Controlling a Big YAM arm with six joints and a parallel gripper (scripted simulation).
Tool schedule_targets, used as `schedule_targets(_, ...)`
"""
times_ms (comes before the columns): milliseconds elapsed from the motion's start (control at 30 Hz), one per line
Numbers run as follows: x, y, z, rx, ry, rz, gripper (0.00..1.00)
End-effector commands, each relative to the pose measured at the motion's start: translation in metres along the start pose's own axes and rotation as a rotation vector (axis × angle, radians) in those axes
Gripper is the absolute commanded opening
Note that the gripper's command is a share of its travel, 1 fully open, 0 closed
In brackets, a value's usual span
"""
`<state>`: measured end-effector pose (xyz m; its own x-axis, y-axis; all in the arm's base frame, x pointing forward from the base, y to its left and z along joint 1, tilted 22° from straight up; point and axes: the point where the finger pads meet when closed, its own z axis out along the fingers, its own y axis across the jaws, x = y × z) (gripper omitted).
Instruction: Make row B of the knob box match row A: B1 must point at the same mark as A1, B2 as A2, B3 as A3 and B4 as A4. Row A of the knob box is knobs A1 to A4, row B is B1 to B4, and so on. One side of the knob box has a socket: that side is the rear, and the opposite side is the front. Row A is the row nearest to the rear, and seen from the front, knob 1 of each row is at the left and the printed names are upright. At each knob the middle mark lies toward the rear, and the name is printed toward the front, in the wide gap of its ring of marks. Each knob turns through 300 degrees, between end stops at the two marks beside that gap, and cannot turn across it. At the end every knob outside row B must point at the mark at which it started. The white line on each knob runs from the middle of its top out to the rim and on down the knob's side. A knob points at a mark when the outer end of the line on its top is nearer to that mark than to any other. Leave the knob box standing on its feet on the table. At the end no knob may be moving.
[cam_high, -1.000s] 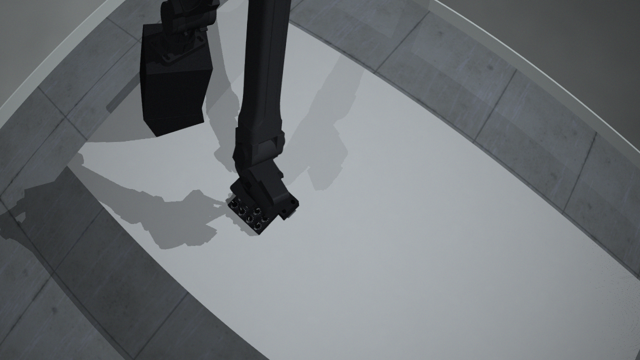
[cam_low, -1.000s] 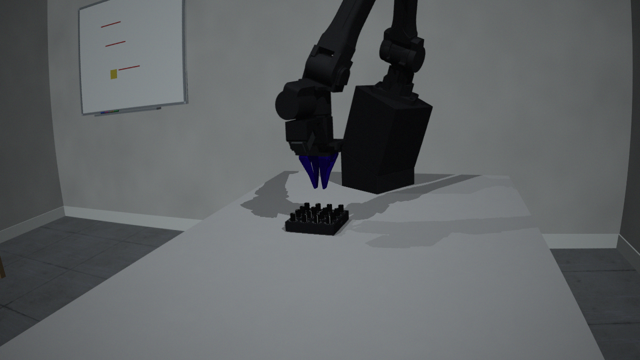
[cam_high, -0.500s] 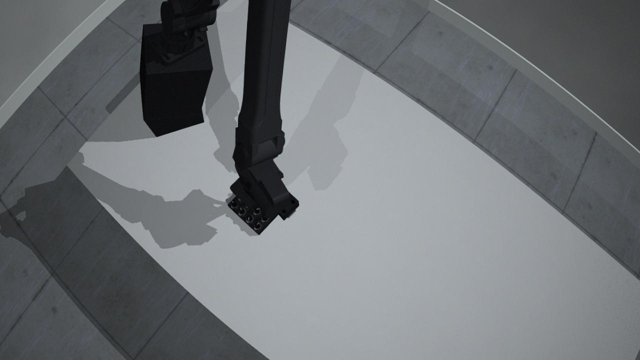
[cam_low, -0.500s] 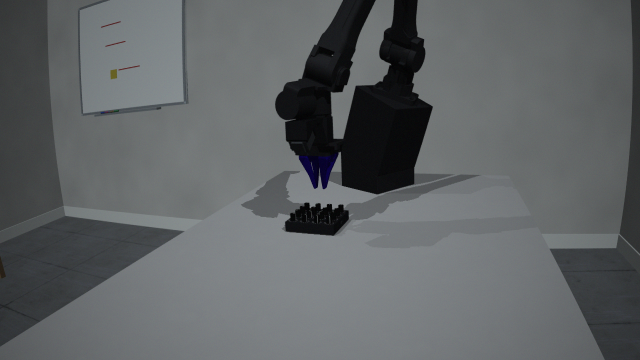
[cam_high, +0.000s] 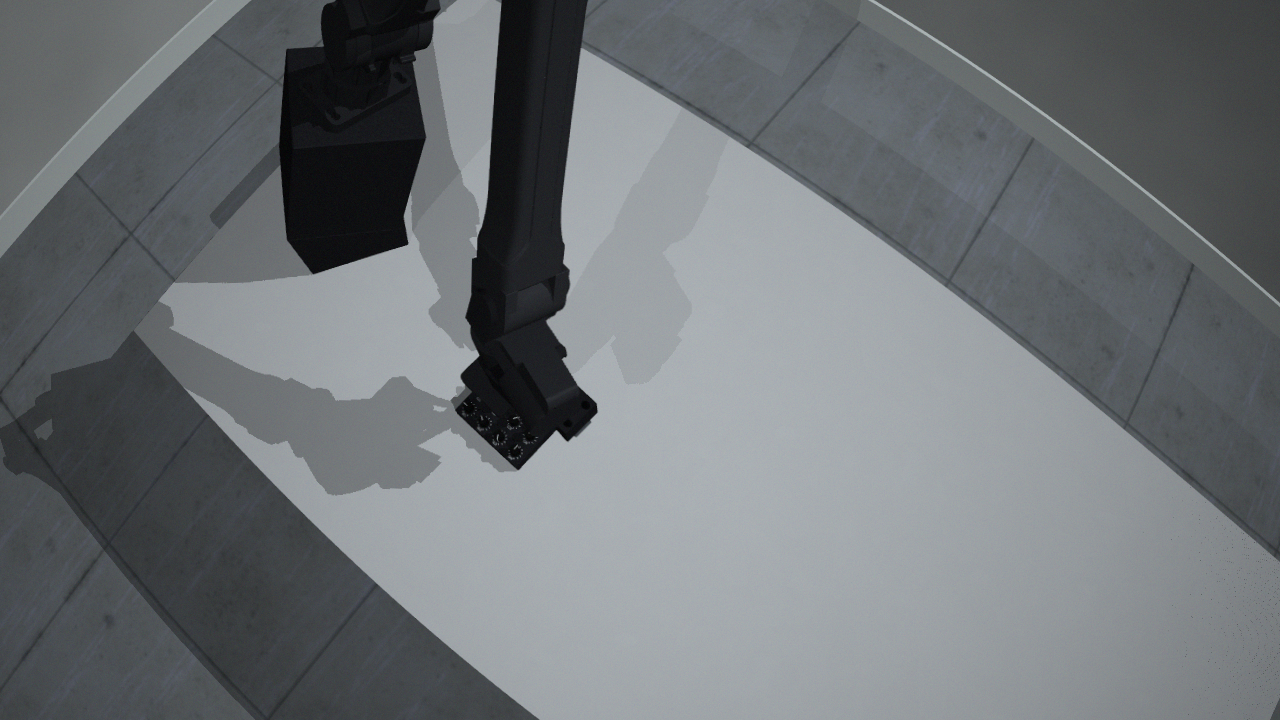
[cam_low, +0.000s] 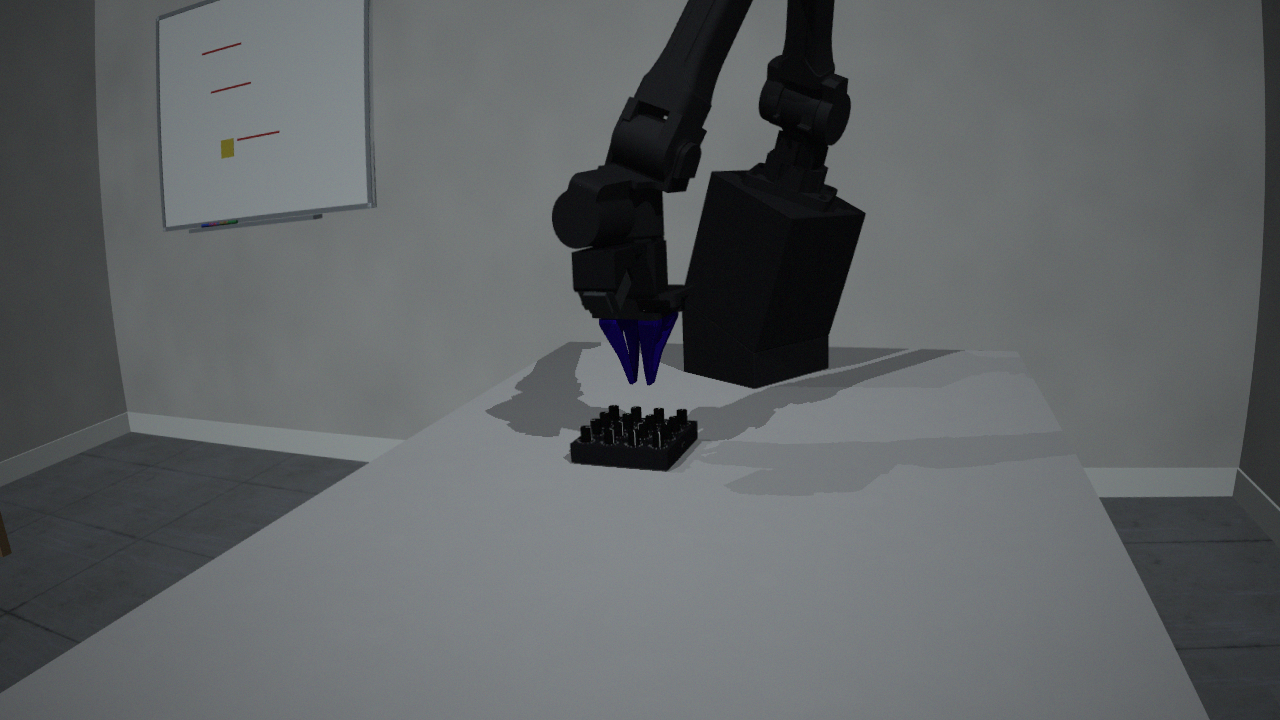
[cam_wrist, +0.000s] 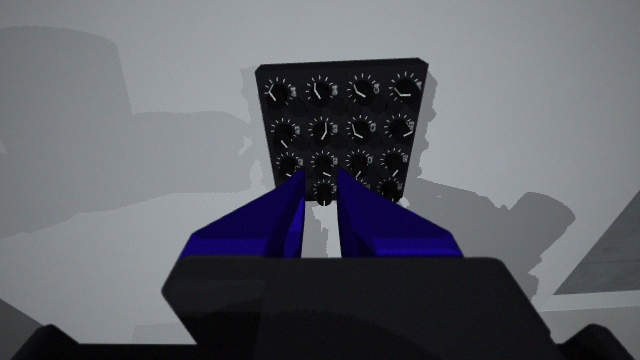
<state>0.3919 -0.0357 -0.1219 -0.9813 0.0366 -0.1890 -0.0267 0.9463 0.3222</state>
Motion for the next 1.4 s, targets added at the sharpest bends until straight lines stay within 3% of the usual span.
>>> schedule_targets(0, -0.015, 0.0, 0.004, 0.008, -0.023, -0.008, 0.18)
schedule_targets(867, -0.014, 0.0, 0.035, 0.007, -0.02, -0.007, 0.18)
schedule_targets(1367, -0.013, 0.0, 0.039, 0.007, -0.019, -0.006, 0.18)
